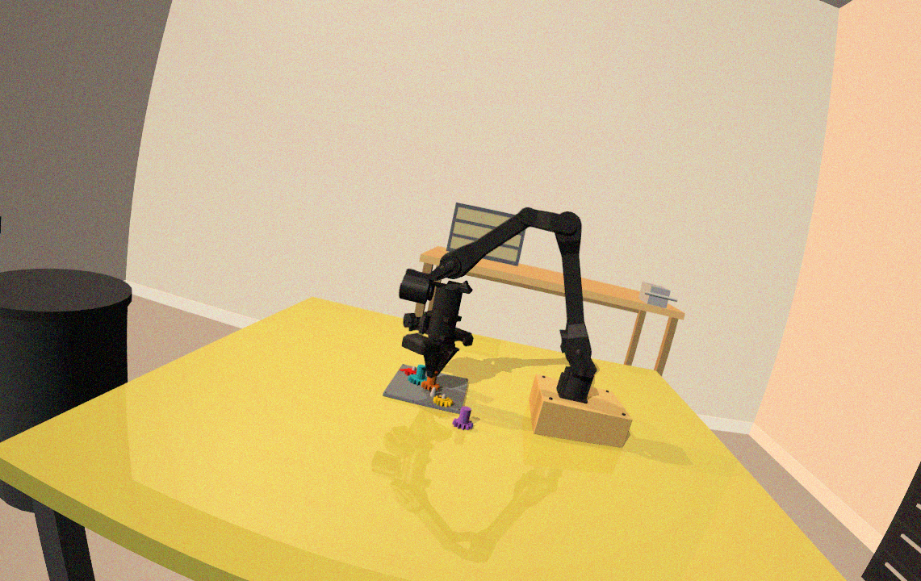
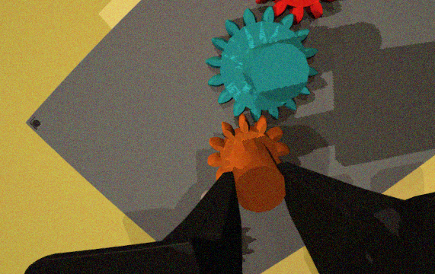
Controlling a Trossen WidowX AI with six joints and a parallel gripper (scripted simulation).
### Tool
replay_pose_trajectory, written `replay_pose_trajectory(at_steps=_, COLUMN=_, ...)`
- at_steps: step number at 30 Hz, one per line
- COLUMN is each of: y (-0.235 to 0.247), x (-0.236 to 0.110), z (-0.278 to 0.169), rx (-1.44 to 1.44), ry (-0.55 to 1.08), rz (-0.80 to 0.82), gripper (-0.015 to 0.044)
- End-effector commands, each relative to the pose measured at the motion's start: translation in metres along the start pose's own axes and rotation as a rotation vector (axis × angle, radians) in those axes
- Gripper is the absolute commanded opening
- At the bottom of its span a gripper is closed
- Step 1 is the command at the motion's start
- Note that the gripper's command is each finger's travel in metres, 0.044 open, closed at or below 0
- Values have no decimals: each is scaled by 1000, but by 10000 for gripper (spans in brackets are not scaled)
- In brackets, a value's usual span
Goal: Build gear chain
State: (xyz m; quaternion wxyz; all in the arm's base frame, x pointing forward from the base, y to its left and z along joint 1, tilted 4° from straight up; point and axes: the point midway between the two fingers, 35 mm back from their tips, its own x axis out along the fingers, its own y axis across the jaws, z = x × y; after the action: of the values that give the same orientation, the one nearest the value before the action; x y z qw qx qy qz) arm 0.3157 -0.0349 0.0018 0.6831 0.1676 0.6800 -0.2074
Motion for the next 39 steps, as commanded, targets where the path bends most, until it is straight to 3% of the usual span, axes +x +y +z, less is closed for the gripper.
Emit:
replay_pose_trajectory(at_steps=1, y=0, x=1, z=1, rx=-52, ry=-3, rz=-1, gripper=0)
replay_pose_trajectory(at_steps=14, y=1, x=4, z=0, rx=222, ry=-3, rz=-1, gripper=0)
replay_pose_trajectory(at_steps=20, y=0, x=-1, z=1, rx=195, ry=-3, rz=-1, gripper=140)
replay_pose_trajectory(at_steps=24, y=1, x=-6, z=1, rx=195, ry=-3, rz=-1, gripper=140)
replay_pose_trajectory(at_steps=30, y=1, x=-44, z=1, rx=195, ry=-3, rz=-1, gripper=140)
replay_pose_trajectory(at_steps=34, y=1, x=-46, z=1, rx=195, ry=-3, rz=-1, gripper=140)
replay_pose_trajectory(at_steps=36, y=8, x=-37, z=-7, rx=110, ry=-1, rz=0, gripper=193)
replay_pose_trajectory(at_steps=39, y=35, x=-39, z=-44, rx=-243, ry=2, rz=5, gripper=271)
